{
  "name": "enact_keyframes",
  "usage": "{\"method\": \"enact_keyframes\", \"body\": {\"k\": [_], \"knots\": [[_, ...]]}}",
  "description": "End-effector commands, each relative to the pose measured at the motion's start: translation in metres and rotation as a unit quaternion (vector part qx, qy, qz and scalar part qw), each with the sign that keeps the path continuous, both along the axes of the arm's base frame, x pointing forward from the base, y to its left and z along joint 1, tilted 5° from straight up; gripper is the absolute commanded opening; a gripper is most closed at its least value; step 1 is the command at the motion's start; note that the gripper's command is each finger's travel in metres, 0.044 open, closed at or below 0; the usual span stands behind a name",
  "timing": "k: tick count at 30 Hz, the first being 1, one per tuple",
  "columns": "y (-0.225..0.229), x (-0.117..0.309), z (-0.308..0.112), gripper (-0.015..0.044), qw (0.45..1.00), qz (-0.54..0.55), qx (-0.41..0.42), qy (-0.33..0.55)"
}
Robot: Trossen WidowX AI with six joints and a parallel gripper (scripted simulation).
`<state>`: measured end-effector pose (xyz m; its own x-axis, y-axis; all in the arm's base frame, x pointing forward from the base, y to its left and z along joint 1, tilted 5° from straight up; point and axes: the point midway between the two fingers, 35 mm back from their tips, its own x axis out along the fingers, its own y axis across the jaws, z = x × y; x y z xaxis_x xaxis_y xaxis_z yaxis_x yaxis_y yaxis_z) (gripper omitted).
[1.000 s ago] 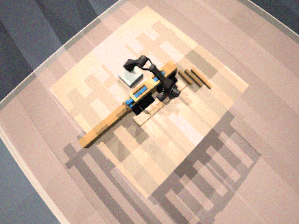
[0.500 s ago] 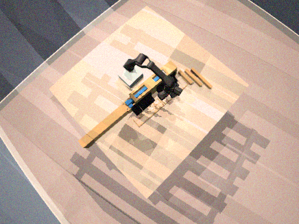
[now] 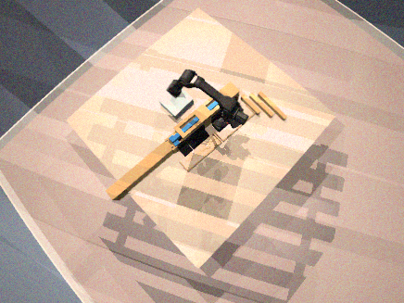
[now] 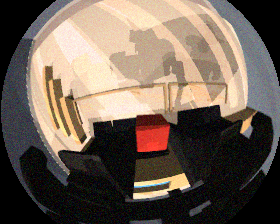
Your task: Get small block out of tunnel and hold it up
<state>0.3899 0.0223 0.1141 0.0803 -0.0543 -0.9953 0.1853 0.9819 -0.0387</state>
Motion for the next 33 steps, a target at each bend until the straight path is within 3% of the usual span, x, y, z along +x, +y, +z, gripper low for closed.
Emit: {"method": "enact_keyframes", "body": {"k": [1, 10, 23, 33], "knots": [[0.0, -0.004, 0.021, 0.0, 1.0, -0.002, -0.002, -0.003], [0.0, -0.009, 0.035, 0.0, 1.0, 0.001, 0.001, -0.015], [-0.032, -0.016, 0.042, 0.0, 0.967, 0.012, -0.016, -0.256], [-0.031, -0.023, 0.04, 0.0, 0.966, 0.012, -0.016, -0.259]]}}
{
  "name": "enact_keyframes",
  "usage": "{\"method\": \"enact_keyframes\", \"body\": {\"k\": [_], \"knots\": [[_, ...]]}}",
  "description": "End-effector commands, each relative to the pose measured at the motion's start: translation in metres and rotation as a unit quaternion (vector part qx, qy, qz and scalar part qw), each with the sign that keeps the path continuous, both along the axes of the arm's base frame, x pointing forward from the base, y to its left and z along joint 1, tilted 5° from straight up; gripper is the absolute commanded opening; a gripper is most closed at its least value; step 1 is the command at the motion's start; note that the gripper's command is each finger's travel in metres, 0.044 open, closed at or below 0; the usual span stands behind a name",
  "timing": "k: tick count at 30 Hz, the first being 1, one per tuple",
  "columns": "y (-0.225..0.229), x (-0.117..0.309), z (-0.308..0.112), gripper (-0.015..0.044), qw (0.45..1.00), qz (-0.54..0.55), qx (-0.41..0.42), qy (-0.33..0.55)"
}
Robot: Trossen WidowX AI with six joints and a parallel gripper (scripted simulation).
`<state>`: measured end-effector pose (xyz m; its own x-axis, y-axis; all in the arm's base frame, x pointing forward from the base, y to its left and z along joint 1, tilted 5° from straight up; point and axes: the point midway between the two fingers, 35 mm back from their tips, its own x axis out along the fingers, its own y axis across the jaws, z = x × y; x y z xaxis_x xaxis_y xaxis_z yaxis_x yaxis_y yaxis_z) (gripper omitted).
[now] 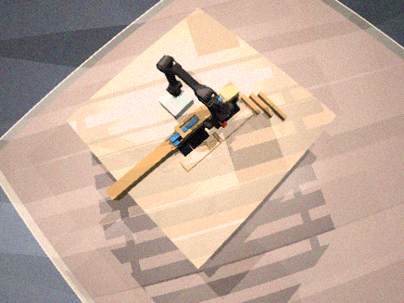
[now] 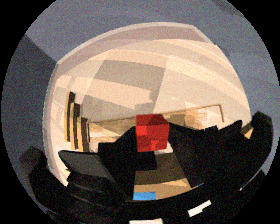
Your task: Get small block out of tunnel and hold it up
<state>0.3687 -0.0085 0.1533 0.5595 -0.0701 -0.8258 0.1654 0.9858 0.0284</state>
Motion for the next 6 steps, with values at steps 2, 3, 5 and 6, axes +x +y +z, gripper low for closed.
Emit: {"method": "enact_keyframes", "body": {"k": [2, 3, 5, 6], "knots": [[-0.0007, -0.0014, 0.0007, 0.0, 1.0, 0.0, -0.004, -0.005], [-0.0007, -0.0014, 0.0007, 0.0, 1.0, 0.0, -0.004, -0.005], [-0.0007, -0.0014, 0.0007, 0.0, 1.0, 0.0, -0.004, -0.005], [-0.0007, -0.0014, 0.0007, 0.0, 1.0, 0.0, -0.004, -0.005]]}}
